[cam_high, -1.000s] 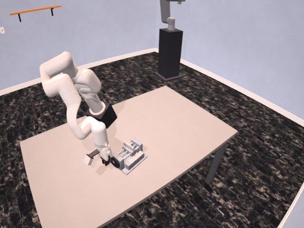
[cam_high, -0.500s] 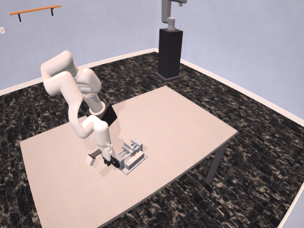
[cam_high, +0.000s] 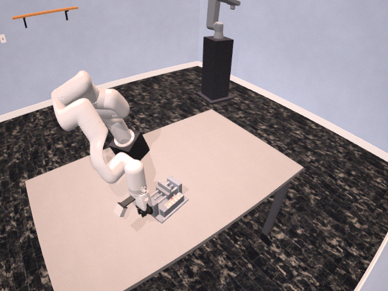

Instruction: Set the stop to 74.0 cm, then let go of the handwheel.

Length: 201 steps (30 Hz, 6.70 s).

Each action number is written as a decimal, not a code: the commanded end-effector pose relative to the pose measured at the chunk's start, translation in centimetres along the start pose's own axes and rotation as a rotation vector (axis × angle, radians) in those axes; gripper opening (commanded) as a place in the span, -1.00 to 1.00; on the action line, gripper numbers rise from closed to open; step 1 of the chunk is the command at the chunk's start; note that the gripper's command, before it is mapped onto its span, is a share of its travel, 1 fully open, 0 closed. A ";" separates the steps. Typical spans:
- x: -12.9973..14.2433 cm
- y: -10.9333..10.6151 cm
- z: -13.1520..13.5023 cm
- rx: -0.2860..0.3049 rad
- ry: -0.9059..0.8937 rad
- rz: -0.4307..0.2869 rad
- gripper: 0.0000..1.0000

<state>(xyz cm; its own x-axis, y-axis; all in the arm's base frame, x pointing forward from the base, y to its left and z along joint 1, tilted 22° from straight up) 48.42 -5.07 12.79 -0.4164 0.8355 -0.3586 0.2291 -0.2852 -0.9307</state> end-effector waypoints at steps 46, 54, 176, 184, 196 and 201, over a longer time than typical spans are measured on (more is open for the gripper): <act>0.5 3.2 5.4 0.001 0.000 0.002 -0.88; 0.5 2.4 5.6 0.001 0.000 0.002 -0.88; 0.0 -0.3 0.2 0.001 0.000 0.002 -0.88; 0.0 -0.3 0.2 0.001 0.000 0.002 -0.88; 0.0 -0.3 0.2 0.001 0.000 0.002 -0.88; 0.0 -0.3 0.2 0.001 0.000 0.002 -0.88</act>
<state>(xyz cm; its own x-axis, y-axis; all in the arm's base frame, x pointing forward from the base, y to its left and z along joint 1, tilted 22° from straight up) 48.19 -5.09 12.98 -0.4161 0.8354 -0.3592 0.2288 -0.2862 -0.9305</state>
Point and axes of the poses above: the point where the finger pads meet when closed, its own y axis out along the fingers, its own z axis across the jaws, x = y × z, the point moved 6 cm from there along -y, back along the fingers, and after that the axes turned 5 degrees about -y, right-handed, at the moved point
